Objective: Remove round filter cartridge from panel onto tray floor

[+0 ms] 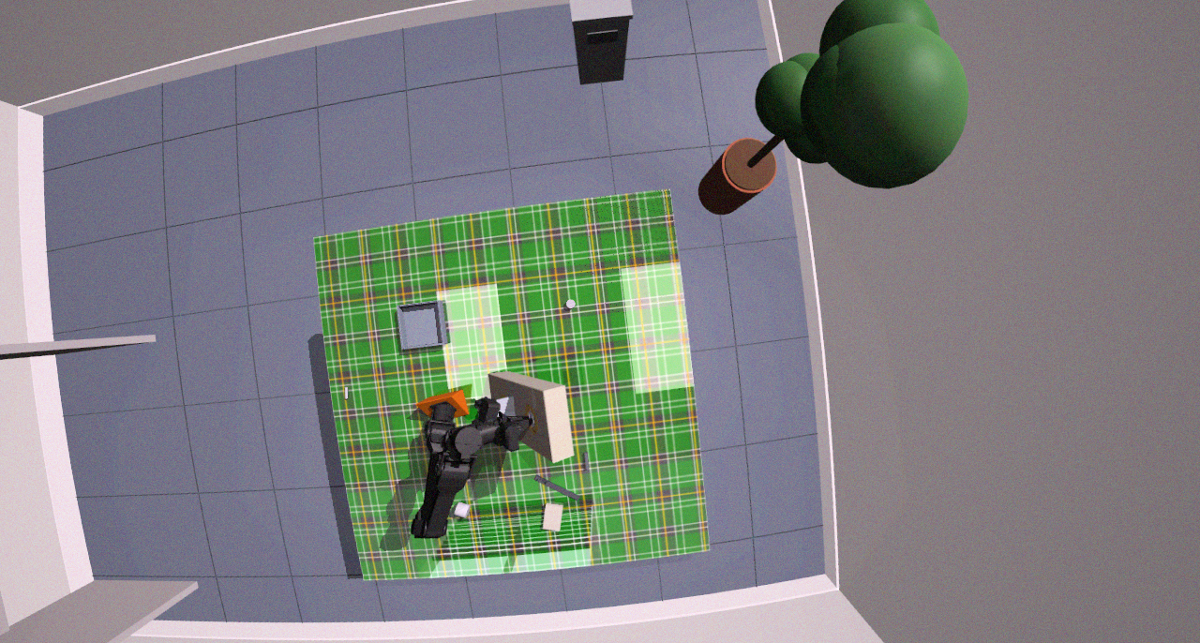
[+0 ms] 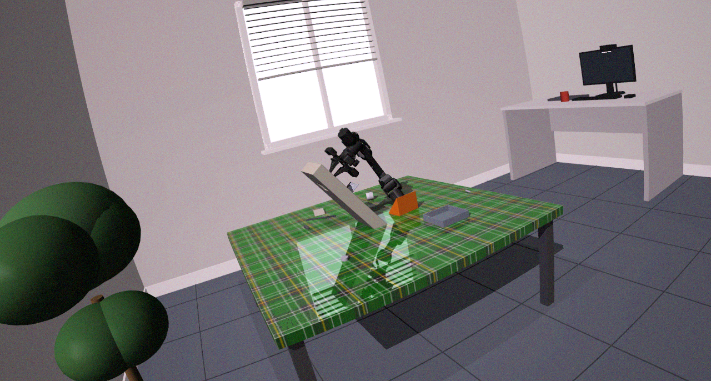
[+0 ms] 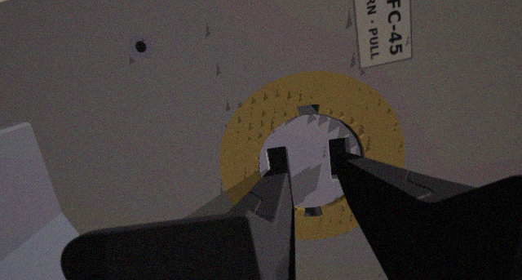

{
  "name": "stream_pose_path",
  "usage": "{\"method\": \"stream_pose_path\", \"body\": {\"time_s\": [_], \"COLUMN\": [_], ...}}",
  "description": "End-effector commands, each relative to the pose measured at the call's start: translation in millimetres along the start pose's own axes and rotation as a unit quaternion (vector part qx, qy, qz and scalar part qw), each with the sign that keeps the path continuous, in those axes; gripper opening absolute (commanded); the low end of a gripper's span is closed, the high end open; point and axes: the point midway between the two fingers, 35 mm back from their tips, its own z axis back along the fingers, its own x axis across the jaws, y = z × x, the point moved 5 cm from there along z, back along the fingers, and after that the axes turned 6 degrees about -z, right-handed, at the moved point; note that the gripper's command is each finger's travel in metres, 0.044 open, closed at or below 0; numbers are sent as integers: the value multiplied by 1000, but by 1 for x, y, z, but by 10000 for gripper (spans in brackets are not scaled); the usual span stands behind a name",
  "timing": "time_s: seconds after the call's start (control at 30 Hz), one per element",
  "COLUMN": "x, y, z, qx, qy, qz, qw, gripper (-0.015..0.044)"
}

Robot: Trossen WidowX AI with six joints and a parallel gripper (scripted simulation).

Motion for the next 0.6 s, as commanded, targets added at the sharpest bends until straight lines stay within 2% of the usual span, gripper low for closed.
{"method": "stream_pose_path", "body": {"time_s": [0.0, 0.57], "x": [0, 0], "y": [0, 0], "z": [0, -11], "qx": [-2, -2], "qy": [-1, 0], "qz": [1, 1], "qw": [1000, 1000], "gripper": [102, 102]}}
